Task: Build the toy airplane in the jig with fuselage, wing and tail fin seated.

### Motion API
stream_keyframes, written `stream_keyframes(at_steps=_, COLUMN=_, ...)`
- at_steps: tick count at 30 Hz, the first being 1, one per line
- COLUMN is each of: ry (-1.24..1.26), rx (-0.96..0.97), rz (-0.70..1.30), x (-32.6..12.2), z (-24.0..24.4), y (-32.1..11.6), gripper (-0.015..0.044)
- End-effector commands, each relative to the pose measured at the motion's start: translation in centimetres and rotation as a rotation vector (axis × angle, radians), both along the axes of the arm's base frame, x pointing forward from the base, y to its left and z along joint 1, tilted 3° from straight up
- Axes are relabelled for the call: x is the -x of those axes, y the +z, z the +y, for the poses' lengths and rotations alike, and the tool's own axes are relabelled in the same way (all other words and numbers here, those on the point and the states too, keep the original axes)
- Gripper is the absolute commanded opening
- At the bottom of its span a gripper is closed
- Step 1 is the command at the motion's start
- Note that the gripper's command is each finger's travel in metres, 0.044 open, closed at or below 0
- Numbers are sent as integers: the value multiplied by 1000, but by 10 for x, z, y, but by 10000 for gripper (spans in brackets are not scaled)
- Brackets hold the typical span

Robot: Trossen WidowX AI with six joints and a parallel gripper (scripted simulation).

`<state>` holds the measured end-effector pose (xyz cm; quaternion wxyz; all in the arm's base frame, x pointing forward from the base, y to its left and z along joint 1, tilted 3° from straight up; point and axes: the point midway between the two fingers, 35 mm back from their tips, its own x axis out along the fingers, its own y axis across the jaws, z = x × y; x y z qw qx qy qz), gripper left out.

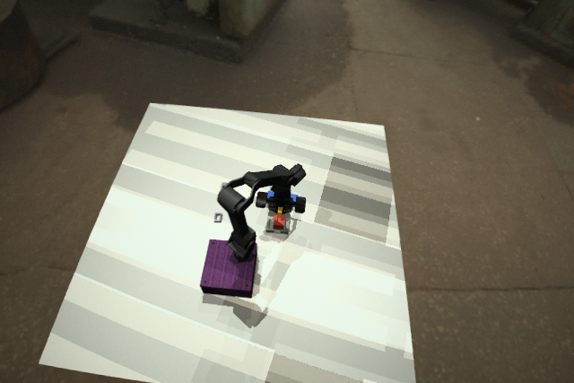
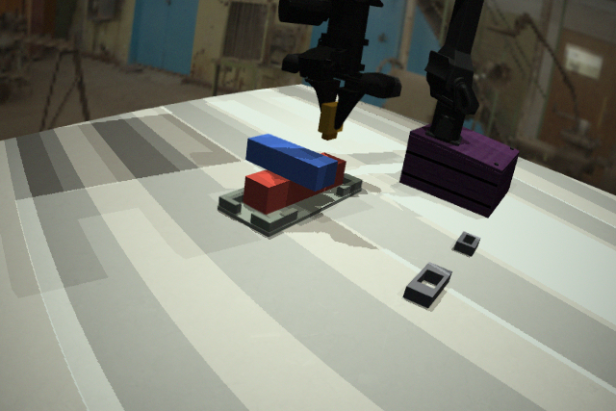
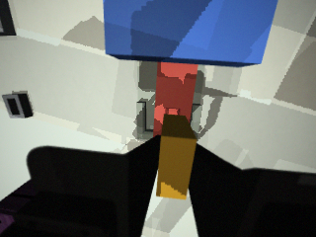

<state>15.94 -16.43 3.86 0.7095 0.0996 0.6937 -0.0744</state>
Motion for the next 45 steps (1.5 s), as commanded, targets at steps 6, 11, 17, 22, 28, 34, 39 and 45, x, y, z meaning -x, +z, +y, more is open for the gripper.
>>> stream_keyframes(at_steps=6, ry=4, rx=1, rz=-2, x=0, z=-1, y=0, gripper=65)
stream_keyframes(at_steps=11, ry=4, rx=1, rz=-2, x=0, z=-1, y=0, gripper=65)
stream_keyframes(at_steps=17, ry=4, rx=1, rz=-2, x=0, z=-1, y=-3, gripper=65)
stream_keyframes(at_steps=22, ry=4, rx=1, rz=-2, x=0, z=-1, y=-11, gripper=65)
stream_keyframes(at_steps=28, ry=4, rx=1, rz=-2, x=-1, z=-1, y=-21, gripper=65)
stream_keyframes(at_steps=34, ry=4, rx=0, rz=-2, x=-1, z=-1, y=-31, gripper=65)
stream_keyframes(at_steps=39, ry=4, rx=0, rz=-1, x=-1, z=0, y=-39, gripper=65)
stream_keyframes(at_steps=45, ry=5, rx=2, rz=-2, x=-1, z=0, y=-39, gripper=51)
